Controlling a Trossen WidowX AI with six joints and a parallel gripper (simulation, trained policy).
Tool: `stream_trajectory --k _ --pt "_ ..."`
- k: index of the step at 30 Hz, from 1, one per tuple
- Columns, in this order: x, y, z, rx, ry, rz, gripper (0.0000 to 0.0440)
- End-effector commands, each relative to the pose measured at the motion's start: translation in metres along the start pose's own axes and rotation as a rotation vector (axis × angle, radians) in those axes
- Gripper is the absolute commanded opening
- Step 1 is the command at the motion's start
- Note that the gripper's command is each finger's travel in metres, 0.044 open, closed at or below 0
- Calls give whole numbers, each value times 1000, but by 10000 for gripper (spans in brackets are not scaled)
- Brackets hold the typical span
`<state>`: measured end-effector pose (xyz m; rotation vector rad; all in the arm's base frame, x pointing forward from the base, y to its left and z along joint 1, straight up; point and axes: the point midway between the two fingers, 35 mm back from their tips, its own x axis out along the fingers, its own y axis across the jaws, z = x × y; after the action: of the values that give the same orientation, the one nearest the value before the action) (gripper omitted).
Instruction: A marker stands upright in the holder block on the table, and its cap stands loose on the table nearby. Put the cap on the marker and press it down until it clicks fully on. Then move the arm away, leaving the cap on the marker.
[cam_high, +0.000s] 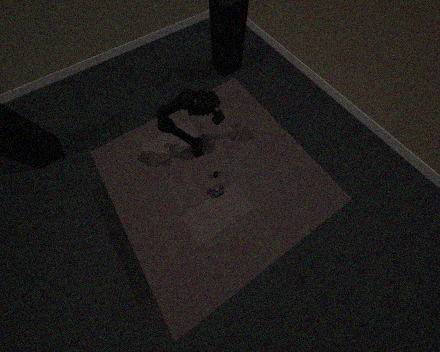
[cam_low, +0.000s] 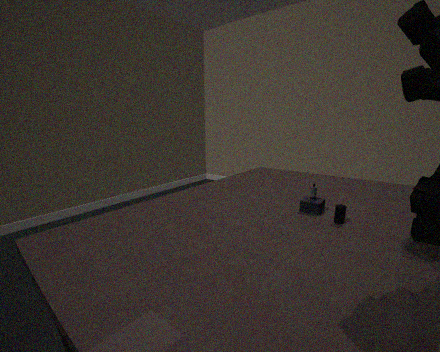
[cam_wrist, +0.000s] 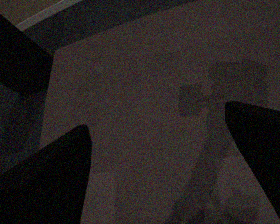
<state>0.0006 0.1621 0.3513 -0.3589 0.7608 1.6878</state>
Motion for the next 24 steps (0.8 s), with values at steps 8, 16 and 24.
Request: stream_trajectory --k 8,16,24 --pt "10 -33 3 14 49 -48 322" --pt "14 -54 4 22 75 -80 322" --pt "15 -76 3 31 100 -111 323"
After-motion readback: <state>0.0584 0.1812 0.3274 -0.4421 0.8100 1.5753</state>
